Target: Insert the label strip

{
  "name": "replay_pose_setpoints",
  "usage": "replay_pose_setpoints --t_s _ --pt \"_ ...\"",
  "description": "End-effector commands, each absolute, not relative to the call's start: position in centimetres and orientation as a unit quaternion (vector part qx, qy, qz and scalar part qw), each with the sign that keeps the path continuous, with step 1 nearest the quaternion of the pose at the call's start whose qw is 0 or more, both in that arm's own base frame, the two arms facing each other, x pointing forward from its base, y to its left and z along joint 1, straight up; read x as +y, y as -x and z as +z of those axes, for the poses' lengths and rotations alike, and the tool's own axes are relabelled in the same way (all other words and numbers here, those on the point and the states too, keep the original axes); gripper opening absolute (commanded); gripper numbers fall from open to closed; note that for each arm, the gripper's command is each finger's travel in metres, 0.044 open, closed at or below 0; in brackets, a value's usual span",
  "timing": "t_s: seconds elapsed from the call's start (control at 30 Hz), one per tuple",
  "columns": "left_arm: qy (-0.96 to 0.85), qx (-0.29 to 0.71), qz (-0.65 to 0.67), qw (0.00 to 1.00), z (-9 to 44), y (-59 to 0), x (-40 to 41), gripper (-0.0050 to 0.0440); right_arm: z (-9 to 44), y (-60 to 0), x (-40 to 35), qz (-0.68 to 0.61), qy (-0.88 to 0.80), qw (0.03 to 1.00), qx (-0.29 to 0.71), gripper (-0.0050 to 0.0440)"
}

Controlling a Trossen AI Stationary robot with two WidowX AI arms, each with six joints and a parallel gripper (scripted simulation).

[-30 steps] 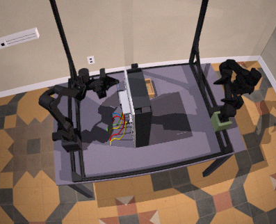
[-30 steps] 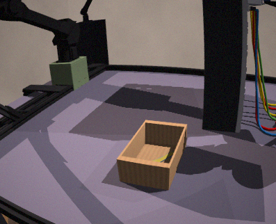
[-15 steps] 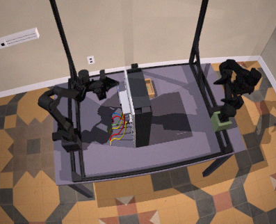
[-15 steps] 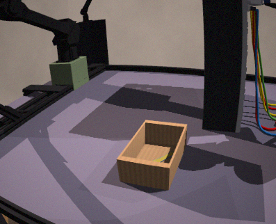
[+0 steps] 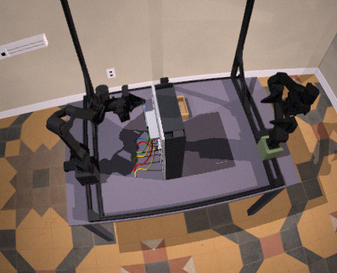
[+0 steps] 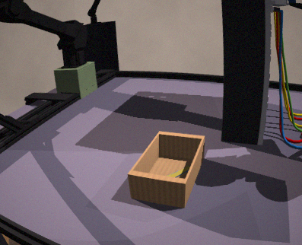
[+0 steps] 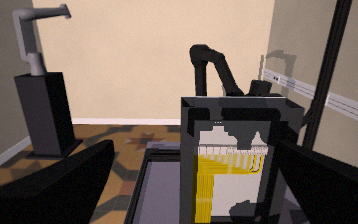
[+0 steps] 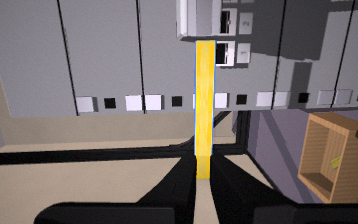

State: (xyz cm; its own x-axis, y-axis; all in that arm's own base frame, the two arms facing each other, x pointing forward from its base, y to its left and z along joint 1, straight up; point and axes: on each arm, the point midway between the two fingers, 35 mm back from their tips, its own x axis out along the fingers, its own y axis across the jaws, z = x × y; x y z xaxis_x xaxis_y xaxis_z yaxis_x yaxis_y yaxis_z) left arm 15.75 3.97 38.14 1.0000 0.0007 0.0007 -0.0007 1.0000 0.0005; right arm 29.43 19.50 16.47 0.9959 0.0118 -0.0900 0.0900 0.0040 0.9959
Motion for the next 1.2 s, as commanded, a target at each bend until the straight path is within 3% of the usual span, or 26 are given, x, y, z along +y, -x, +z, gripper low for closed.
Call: replay_pose_setpoints --t_s 0.0,1.17 --pt "-0.003 0.0 0.0 1.0 38.33 -15.74 3.95 0.044 16.99 -29.48 19.59 -0.024 -0.71 0.703 0.033 -0.005" --pt "-0.003 0.0 0.0 1.0 38.33 -15.74 3.95 0.044 17.5 -29.6 19.38 -0.024 -0.71 0.703 0.033 -0.005"
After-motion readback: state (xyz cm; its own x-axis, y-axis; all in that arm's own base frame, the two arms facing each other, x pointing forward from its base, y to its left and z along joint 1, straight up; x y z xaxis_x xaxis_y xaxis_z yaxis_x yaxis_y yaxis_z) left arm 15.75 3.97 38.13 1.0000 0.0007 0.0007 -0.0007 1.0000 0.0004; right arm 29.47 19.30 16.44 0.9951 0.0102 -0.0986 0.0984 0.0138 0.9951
